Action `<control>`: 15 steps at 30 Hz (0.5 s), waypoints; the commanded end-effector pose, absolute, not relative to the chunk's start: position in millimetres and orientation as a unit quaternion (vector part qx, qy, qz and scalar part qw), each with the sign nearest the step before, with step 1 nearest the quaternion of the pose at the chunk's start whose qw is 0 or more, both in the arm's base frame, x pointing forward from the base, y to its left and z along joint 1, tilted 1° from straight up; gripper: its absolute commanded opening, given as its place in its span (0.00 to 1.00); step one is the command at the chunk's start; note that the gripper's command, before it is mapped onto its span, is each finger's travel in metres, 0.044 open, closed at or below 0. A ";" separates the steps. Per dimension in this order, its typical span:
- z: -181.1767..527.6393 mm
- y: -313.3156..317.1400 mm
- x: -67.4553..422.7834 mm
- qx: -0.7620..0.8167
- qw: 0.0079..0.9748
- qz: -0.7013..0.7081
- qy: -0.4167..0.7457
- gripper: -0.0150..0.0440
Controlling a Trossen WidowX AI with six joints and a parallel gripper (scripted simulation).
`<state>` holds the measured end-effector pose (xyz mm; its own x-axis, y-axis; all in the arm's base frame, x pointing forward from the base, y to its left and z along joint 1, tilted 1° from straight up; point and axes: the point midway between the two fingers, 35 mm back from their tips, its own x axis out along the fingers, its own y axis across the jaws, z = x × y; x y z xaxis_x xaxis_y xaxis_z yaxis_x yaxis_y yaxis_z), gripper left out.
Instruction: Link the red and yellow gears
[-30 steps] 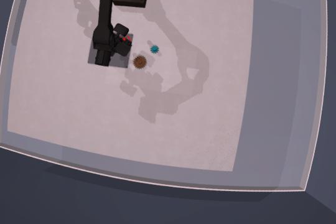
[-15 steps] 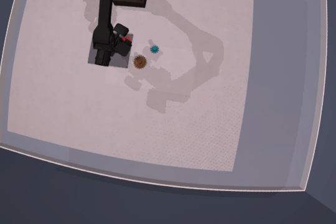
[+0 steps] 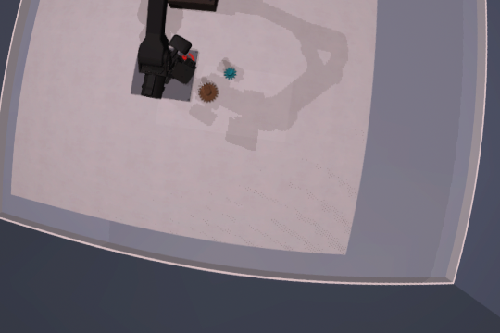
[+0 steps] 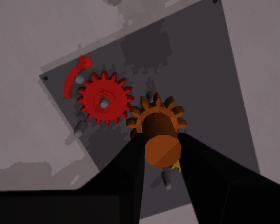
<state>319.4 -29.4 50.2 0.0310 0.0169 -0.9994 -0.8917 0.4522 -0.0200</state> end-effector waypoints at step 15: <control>41.1 -28.3 320.1 -0.418 0.584 0.416 0.557 0.25</control>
<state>322.6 -29.4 47.7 0.0413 0.0158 -0.9990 -0.9293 0.3679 -0.0325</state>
